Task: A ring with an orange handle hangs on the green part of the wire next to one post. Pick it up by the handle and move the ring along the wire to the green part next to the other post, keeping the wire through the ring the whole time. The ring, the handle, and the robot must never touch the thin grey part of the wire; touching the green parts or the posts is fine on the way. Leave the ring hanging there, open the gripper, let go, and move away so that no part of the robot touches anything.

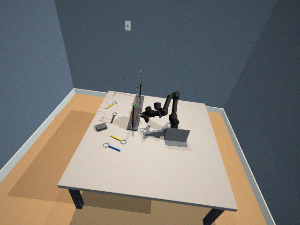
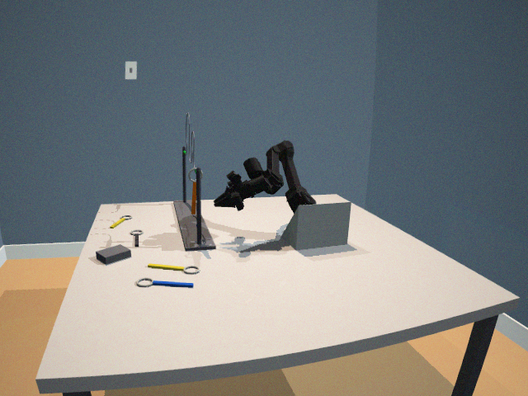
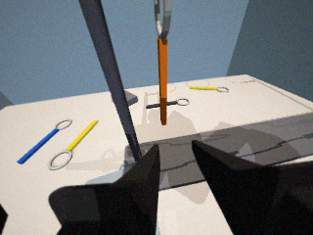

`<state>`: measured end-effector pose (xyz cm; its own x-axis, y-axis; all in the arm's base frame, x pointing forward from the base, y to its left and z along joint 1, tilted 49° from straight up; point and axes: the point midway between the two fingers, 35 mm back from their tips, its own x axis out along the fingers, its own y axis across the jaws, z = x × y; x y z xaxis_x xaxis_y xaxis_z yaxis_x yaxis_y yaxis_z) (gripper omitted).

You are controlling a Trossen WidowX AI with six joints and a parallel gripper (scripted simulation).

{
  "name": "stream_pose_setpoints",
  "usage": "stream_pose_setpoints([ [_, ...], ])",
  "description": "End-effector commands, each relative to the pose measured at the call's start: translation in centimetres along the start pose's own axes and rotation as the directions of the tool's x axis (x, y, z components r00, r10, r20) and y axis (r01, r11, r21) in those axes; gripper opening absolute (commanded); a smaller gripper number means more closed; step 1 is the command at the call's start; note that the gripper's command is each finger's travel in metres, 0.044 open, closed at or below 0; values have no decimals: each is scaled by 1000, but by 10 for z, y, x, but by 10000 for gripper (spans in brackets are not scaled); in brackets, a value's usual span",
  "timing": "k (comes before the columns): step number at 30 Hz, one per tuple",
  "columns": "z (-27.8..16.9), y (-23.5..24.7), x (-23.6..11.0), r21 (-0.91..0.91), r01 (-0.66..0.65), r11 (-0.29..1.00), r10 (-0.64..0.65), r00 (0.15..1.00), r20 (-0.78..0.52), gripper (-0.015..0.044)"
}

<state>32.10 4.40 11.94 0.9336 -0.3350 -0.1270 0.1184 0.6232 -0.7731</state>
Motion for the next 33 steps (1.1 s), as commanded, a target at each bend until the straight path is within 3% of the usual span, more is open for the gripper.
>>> stream_pose_setpoints([
  [1, -3, 0, -1, -2, 0, 1000, 0, 1000, -6, 160],
  [21, -3, 0, -1, -2, 0, 1000, 0, 1000, -6, 160],
  [27, -7, -1, -45, -4, 2, 1000, -2, 1000, 2, 317],
  [31, -7, -1, -47, -4, 2, 1000, -2, 1000, 2, 423],
  [33, -7, -1, -47, -4, 2, 1000, -2, 1000, 2, 440],
])
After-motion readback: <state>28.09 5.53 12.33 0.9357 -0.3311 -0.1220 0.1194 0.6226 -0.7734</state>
